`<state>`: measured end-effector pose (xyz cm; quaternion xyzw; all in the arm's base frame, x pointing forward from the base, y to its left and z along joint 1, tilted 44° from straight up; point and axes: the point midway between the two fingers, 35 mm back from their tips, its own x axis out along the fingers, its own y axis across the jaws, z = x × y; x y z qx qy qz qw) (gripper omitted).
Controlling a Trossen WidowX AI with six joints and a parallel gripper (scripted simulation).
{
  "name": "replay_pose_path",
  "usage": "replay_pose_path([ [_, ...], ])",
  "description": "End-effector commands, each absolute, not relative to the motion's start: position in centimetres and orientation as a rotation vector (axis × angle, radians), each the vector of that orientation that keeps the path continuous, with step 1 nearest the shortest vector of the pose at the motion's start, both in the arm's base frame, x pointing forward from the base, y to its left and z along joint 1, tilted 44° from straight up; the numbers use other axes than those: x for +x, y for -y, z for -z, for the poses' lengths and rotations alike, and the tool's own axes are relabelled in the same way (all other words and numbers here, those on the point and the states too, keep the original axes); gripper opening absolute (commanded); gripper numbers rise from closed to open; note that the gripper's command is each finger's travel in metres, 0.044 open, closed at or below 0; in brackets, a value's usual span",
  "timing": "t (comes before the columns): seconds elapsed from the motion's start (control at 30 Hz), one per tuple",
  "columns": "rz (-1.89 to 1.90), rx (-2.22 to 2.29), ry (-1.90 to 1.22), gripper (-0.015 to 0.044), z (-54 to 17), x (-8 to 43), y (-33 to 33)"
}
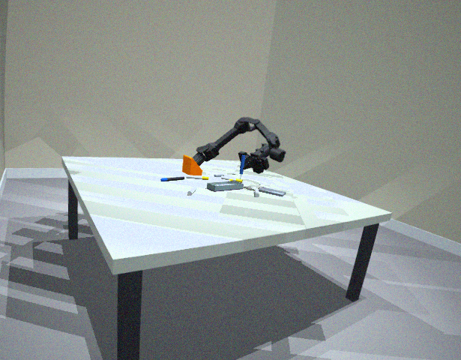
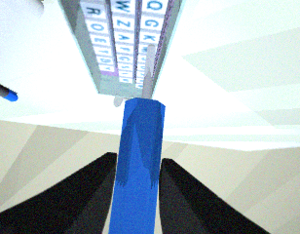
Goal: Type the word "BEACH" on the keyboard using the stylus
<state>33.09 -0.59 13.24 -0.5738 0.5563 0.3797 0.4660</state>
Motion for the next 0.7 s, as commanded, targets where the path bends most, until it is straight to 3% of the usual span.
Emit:
replay_pose_path([
  [0.0,-0.931,-1.407,-1.366,0.0000,-13.1,33.0,0.7],
  [0.67,-0.932,-1.420,-1.369,0.0000,-8.8,29.8,5.4],
])
